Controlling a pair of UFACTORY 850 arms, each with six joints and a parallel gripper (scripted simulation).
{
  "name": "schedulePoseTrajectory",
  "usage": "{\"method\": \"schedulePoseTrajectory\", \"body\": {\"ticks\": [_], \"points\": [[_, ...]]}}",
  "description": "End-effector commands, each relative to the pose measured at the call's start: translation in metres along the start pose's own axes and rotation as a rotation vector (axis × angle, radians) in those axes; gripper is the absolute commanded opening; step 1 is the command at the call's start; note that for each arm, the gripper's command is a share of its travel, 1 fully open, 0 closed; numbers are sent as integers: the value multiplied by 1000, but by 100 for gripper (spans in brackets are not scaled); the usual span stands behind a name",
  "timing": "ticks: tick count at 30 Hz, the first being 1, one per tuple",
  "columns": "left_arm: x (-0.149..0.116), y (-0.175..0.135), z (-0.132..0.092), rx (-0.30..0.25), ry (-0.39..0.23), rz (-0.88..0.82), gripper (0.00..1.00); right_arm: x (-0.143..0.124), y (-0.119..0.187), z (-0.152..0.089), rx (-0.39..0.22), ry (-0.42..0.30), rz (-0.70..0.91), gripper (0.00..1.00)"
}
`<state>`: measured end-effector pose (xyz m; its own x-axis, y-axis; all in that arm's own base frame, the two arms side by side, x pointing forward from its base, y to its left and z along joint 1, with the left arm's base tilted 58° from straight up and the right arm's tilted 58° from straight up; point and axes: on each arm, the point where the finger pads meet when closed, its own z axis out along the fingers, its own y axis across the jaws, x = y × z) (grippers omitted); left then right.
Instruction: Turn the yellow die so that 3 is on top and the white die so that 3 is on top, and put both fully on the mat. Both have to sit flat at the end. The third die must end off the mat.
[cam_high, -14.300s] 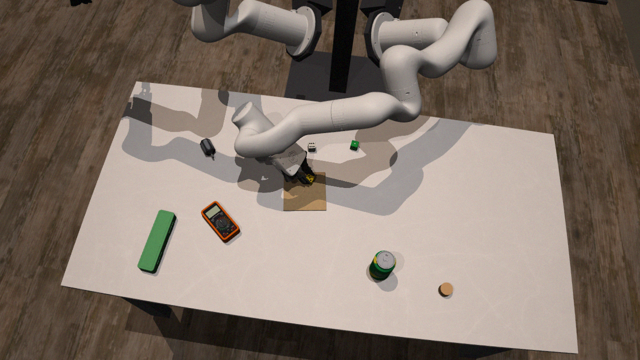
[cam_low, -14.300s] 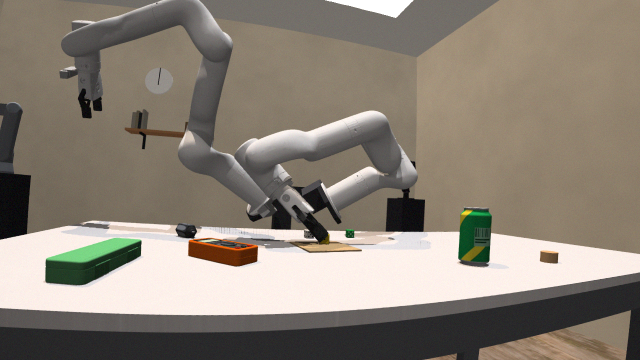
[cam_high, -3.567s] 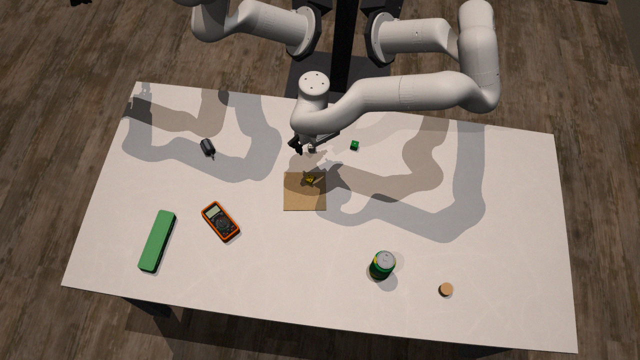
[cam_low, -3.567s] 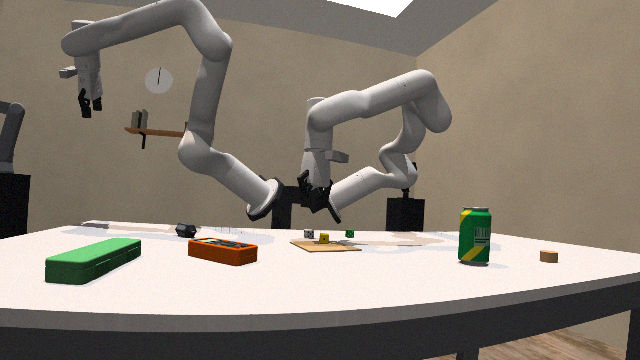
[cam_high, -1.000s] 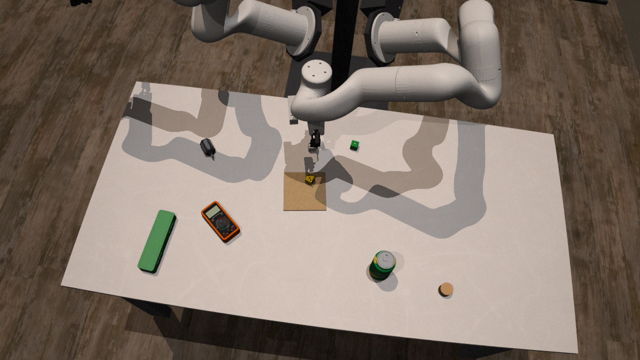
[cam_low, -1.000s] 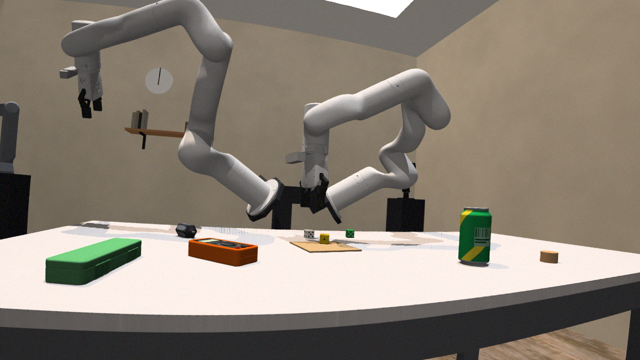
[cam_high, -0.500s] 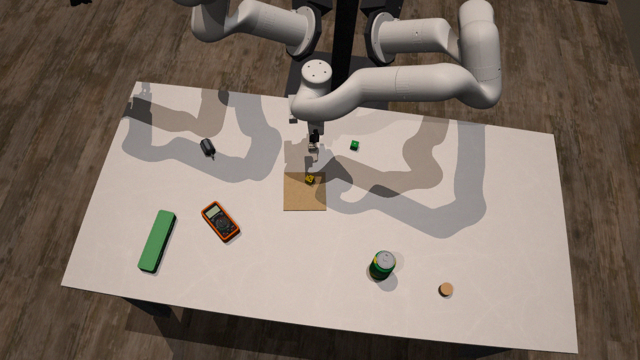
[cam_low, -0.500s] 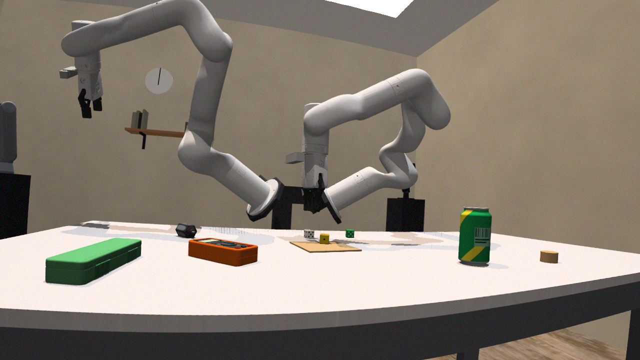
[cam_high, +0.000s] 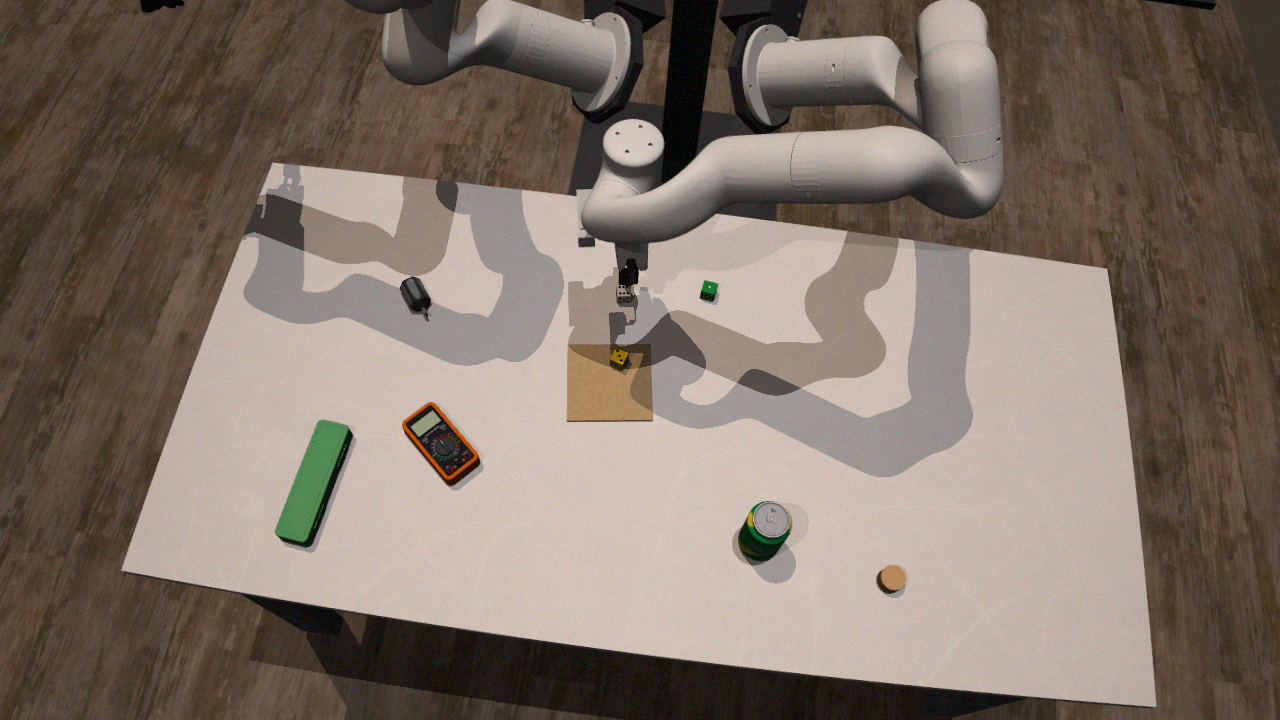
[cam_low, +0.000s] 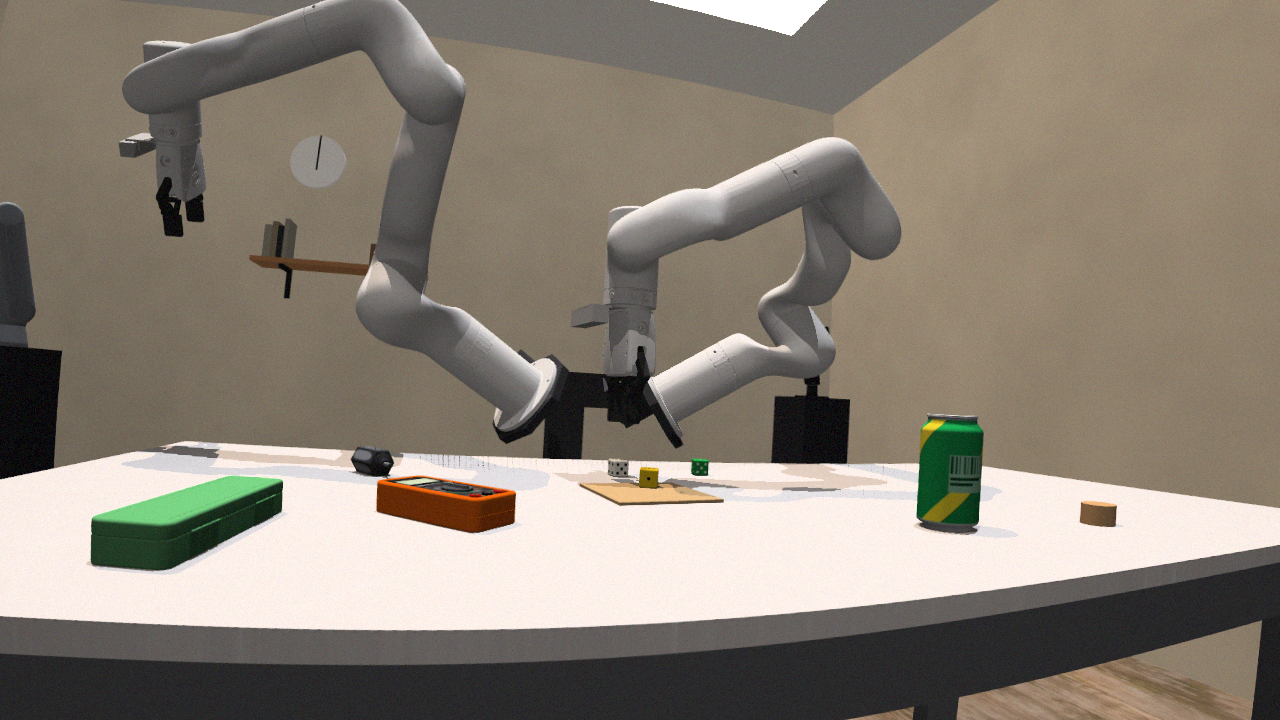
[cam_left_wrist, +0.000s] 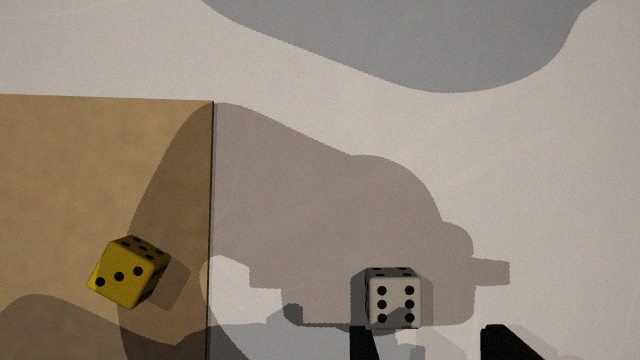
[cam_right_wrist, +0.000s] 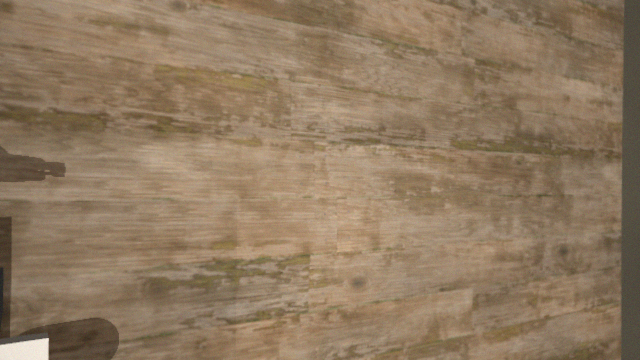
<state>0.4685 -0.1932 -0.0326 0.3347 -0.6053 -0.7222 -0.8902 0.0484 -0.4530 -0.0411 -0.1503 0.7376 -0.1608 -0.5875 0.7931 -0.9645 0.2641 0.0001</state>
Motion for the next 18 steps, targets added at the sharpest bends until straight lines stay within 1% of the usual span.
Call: {"method": "schedulePoseTrajectory", "body": {"ticks": [1,18], "points": [[0,0,0,1,1,-1,43,0,0,-1,0,2,0,100],[0,0,13,1,1,-1,43,0,0,-1,0,2,0,100]]}}
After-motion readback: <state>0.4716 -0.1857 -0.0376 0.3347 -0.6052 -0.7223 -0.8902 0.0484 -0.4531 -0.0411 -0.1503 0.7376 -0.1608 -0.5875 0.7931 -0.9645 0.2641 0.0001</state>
